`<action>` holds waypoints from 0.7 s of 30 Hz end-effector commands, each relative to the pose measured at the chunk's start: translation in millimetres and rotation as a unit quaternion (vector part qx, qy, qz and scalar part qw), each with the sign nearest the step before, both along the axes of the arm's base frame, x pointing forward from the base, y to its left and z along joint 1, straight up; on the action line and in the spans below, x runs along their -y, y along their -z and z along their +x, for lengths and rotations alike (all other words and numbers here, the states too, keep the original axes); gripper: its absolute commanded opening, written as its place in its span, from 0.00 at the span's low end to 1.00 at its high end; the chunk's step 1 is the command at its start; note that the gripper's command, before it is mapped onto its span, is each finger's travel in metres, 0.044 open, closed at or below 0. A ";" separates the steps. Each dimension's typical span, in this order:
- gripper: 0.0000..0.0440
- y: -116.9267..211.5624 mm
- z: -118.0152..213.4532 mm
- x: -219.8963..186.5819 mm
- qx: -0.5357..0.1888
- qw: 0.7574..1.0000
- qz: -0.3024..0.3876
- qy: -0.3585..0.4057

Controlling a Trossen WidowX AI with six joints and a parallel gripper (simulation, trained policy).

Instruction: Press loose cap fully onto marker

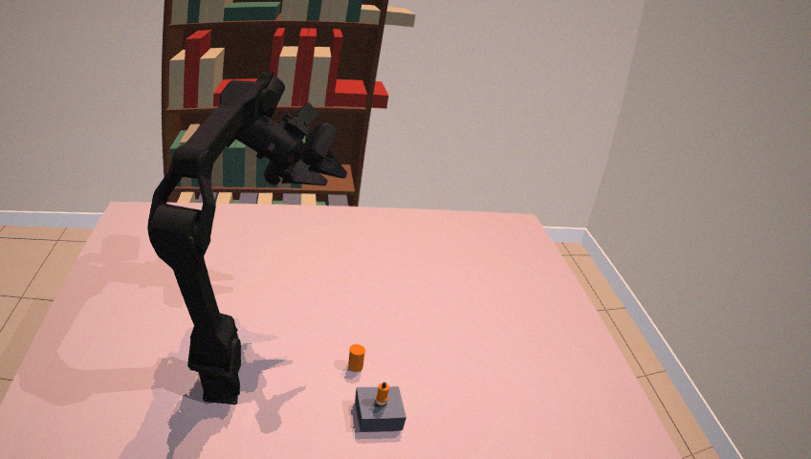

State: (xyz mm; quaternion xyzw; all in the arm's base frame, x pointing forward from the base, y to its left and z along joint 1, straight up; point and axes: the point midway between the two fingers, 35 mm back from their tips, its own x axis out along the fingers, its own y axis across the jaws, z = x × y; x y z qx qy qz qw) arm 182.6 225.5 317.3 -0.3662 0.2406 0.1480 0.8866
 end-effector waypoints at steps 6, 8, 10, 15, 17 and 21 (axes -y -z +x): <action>0.69 18.3 8.3 0.7 -0.043 0.999 0.001 0.023; 0.70 22.0 10.4 1.5 -0.053 0.998 0.002 0.029; 0.70 25.6 12.4 2.3 -0.062 0.997 0.003 0.036; 0.72 34.4 17.5 4.8 -0.087 0.995 0.007 0.052; 0.72 37.8 19.5 5.8 -0.097 0.994 0.009 0.059; 0.73 44.5 23.6 8.3 -0.116 0.990 0.013 0.072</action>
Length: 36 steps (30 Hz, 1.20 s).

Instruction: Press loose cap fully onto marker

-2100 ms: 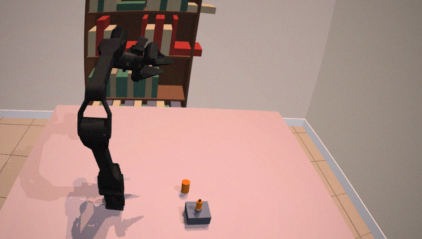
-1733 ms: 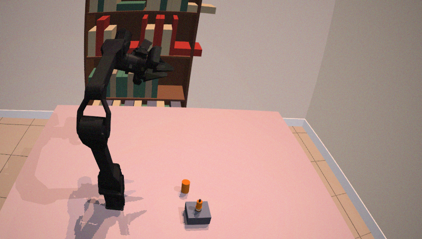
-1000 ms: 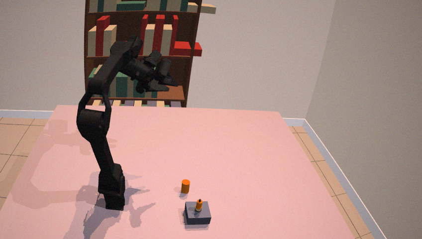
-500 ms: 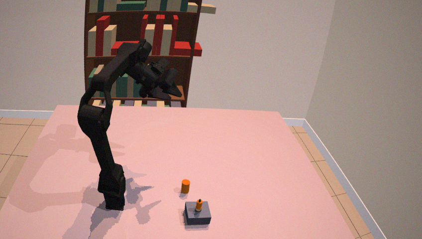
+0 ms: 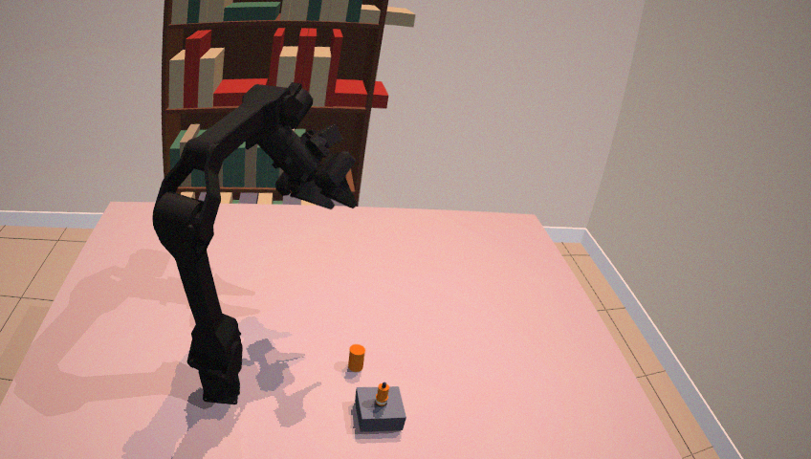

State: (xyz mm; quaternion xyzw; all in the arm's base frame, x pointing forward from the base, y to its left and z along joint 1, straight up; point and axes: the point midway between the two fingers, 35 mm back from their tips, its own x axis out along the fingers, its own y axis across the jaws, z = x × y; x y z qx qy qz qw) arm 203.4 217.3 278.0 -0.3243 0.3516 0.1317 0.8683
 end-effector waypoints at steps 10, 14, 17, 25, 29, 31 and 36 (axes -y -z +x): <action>0.75 20.7 13.2 7.8 -0.062 0.997 0.013 0.049; 0.75 26.6 17.3 11.8 -0.081 0.994 0.017 0.065; 0.76 30.9 20.4 15.2 -0.095 0.992 0.020 0.077; 0.75 41.9 28.2 25.1 -0.132 0.985 0.027 0.110; 0.75 47.1 31.8 30.3 -0.150 0.980 0.031 0.126; 0.75 49.6 33.5 32.9 -0.159 0.977 0.033 0.134; 0.75 55.6 37.7 39.4 -0.181 0.971 0.039 0.154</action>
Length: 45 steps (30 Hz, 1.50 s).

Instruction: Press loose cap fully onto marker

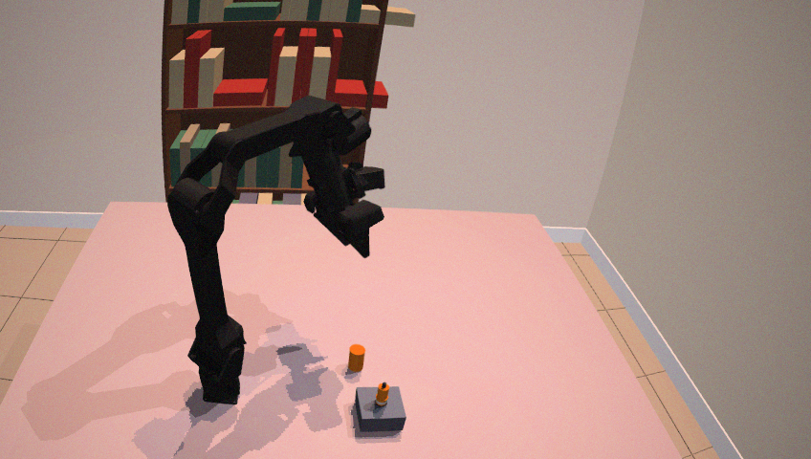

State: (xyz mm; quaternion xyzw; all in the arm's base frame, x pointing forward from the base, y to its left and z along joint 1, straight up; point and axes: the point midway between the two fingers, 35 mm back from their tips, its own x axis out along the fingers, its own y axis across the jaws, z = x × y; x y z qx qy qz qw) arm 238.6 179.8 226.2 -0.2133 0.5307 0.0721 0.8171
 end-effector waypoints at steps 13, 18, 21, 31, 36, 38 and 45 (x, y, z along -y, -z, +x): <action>0.75 18.3 12.2 18.3 -0.067 0.995 0.021 0.064; 0.75 23.4 15.6 24.4 -0.087 0.992 0.028 0.082; 0.75 26.3 17.6 27.9 -0.098 0.990 0.033 0.093; 0.75 35.8 24.1 39.4 -0.133 0.982 0.049 0.126; 0.75 40.4 27.2 45.0 -0.149 0.977 0.056 0.142; 0.75 42.3 28.4 47.3 -0.155 0.975 0.059 0.148; 0.75 48.9 32.5 55.1 -0.174 0.968 0.068 0.167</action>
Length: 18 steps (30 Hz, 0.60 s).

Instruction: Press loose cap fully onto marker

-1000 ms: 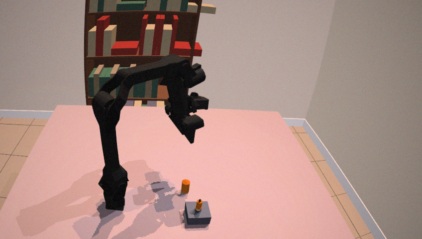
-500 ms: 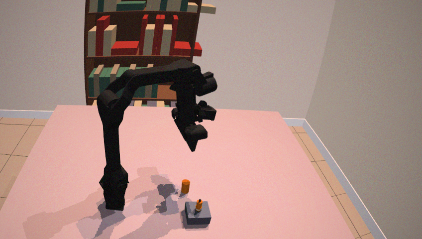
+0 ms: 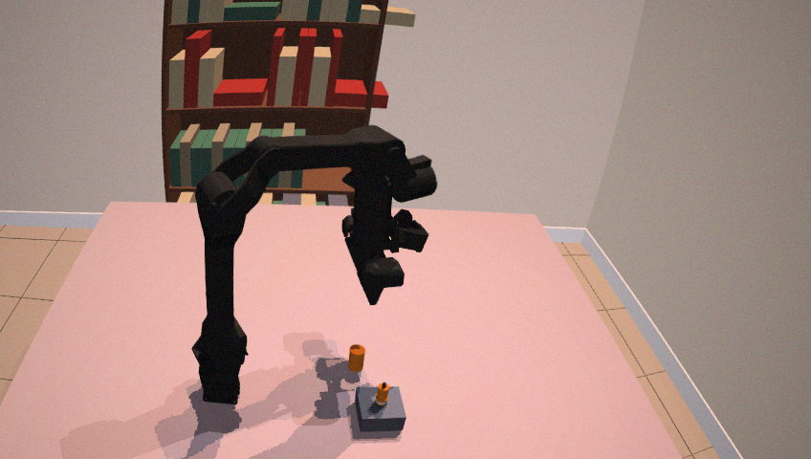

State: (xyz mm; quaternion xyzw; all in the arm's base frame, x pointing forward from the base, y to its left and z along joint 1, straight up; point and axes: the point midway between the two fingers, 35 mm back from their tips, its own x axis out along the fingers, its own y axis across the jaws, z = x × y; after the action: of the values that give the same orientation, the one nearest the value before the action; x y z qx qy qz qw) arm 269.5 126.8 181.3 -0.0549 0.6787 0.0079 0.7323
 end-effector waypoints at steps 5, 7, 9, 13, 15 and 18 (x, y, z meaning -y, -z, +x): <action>0.75 9.0 4.2 7.6 -0.024 1.000 0.008 0.017; 0.75 11.1 5.0 9.8 -0.029 0.999 0.010 0.021; 0.75 13.3 5.7 11.9 -0.035 0.999 0.011 0.026; 0.75 18.2 6.5 16.2 -0.047 0.998 0.014 0.033; 0.75 20.7 6.7 18.3 -0.053 0.998 0.014 0.036; 0.75 24.7 6.6 21.3 -0.062 0.997 0.015 0.040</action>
State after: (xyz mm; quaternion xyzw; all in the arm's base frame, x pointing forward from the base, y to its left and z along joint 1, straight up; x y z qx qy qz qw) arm 276.9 107.7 162.4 -0.0160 0.7149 -0.0078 0.6990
